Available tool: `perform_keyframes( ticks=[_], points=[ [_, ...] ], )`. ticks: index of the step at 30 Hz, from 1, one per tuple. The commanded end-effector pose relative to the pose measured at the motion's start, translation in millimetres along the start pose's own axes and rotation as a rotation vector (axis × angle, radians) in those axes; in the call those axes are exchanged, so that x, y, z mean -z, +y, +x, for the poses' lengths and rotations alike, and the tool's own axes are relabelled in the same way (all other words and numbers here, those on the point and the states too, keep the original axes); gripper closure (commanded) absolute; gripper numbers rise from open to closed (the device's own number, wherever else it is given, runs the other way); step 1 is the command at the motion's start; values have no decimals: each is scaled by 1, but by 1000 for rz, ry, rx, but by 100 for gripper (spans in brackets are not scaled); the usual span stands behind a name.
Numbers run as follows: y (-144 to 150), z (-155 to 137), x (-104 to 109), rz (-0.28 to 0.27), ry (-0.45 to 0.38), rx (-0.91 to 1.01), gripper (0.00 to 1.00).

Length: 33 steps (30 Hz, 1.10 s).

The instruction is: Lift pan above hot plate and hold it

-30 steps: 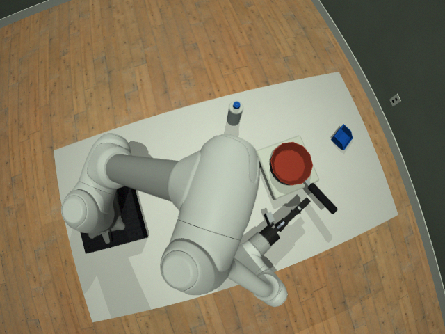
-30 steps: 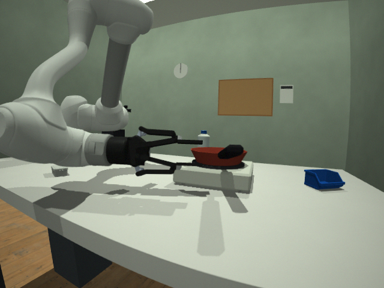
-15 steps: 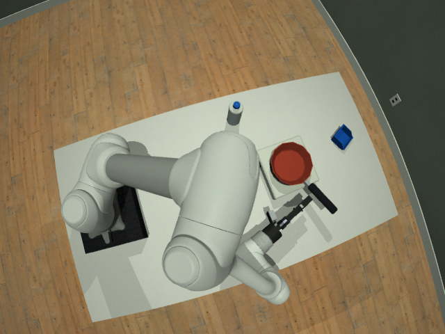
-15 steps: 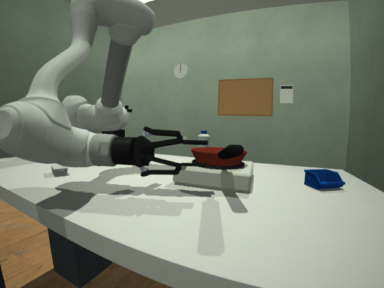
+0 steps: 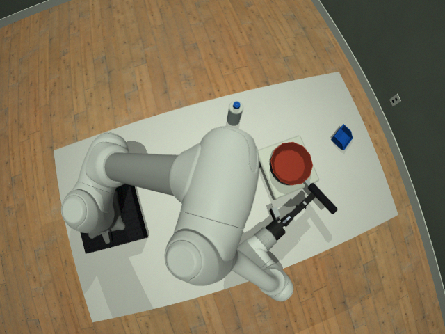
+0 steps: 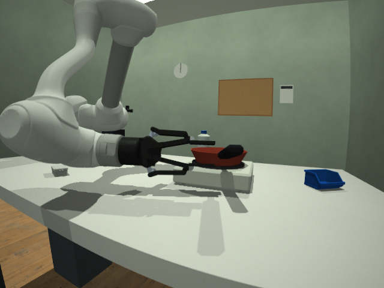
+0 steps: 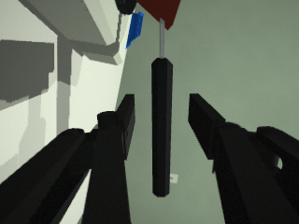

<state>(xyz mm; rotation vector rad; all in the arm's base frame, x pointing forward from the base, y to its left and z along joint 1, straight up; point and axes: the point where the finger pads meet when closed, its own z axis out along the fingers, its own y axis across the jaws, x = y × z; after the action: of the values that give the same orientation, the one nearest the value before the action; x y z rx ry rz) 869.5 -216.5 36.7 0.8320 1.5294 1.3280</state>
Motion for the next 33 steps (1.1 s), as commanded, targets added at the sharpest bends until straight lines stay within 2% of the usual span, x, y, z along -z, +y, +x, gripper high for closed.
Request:
perform_keyframes(
  ticks=[1,33],
  points=[
    [0,-3,-11,-1,-5,-3,59],
    [0,-3,-52,-1,-5,-2,59]
  ],
)
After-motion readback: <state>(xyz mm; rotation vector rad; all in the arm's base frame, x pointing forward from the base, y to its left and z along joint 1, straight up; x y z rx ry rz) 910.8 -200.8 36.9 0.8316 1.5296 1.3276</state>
